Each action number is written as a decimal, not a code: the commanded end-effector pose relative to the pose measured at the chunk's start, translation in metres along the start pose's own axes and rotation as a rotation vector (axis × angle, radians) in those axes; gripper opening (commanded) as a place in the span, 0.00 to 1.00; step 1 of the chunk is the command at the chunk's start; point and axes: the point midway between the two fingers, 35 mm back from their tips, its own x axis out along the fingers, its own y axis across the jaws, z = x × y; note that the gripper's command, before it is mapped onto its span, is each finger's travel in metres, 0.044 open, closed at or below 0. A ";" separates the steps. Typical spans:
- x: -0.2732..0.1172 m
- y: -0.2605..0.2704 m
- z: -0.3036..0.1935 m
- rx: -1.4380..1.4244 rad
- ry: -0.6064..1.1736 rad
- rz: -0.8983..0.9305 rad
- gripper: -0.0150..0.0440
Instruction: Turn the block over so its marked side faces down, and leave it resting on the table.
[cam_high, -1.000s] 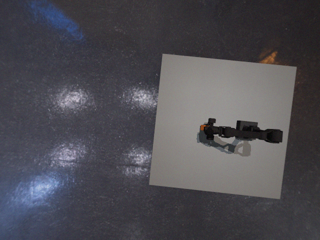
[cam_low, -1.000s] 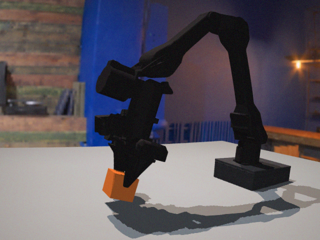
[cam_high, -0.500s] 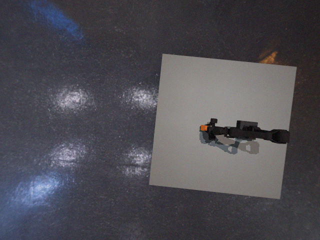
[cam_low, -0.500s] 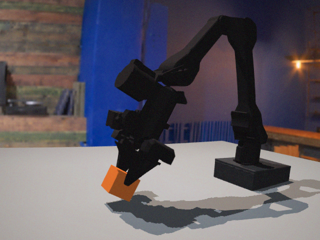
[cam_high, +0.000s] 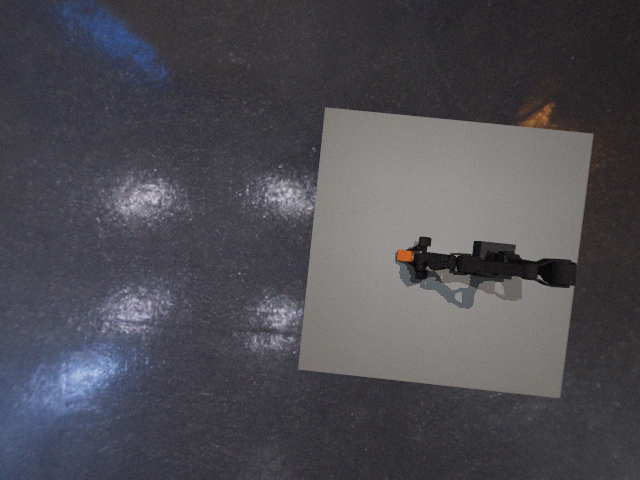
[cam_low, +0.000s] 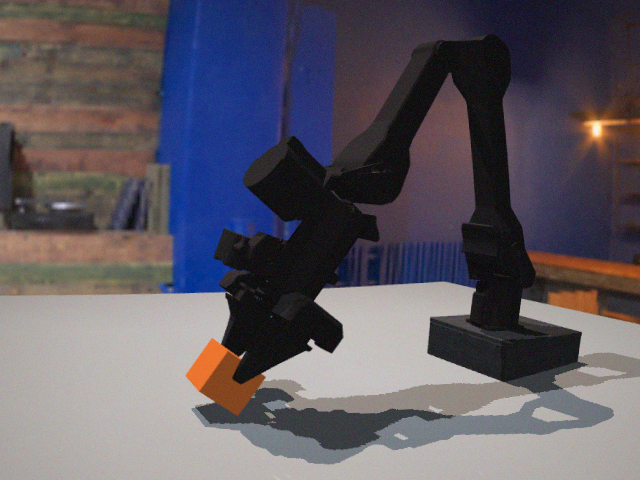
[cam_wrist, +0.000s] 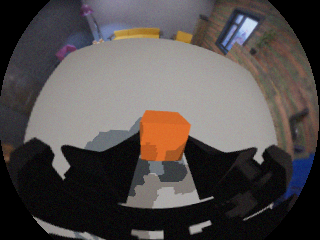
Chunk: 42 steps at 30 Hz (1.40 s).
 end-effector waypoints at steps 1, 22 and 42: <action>0.006 0.000 -0.002 0.002 -0.059 -0.003 0.25; 0.004 -0.001 -0.017 0.006 -0.375 -0.003 0.25; 0.000 -0.001 -0.016 0.006 -0.413 -0.003 0.25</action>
